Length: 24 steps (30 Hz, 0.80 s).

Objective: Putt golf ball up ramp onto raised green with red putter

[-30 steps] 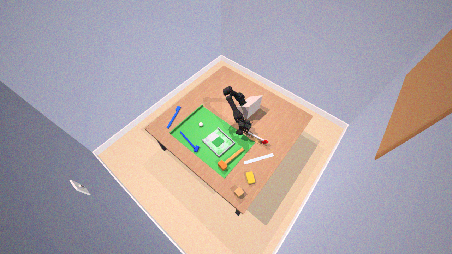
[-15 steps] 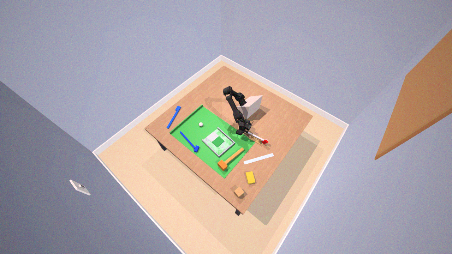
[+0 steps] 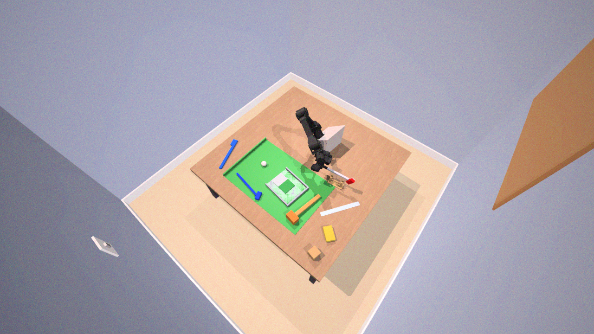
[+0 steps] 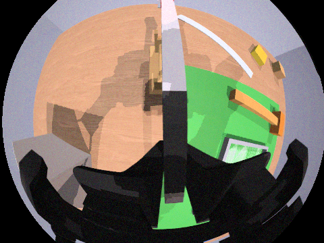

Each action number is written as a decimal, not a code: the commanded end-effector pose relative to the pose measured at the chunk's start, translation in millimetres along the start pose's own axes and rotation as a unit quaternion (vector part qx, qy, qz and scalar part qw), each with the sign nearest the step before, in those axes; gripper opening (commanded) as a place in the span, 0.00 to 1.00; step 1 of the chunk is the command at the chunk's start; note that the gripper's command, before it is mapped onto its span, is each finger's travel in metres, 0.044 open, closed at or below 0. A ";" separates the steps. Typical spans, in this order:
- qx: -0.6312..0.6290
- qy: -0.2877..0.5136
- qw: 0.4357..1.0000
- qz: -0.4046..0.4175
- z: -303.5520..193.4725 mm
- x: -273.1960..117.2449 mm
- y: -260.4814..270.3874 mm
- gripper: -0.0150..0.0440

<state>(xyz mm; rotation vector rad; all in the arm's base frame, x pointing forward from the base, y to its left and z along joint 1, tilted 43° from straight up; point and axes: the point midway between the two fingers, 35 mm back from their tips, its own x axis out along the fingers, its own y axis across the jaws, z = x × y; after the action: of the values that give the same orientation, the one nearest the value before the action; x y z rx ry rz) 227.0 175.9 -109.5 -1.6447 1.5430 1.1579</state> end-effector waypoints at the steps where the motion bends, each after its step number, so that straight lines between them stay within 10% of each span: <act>1: 0.005 -0.004 1.000 0.002 2.6 -13.6 0.6 0.25; 24: 0.348 0.007 0.936 -0.045 -160.2 -72.6 -48.8 0.25</act>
<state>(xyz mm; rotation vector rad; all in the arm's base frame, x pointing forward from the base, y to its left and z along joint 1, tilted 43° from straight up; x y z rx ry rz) 298.8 96.5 -7.1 -1.2987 1.6231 0.5823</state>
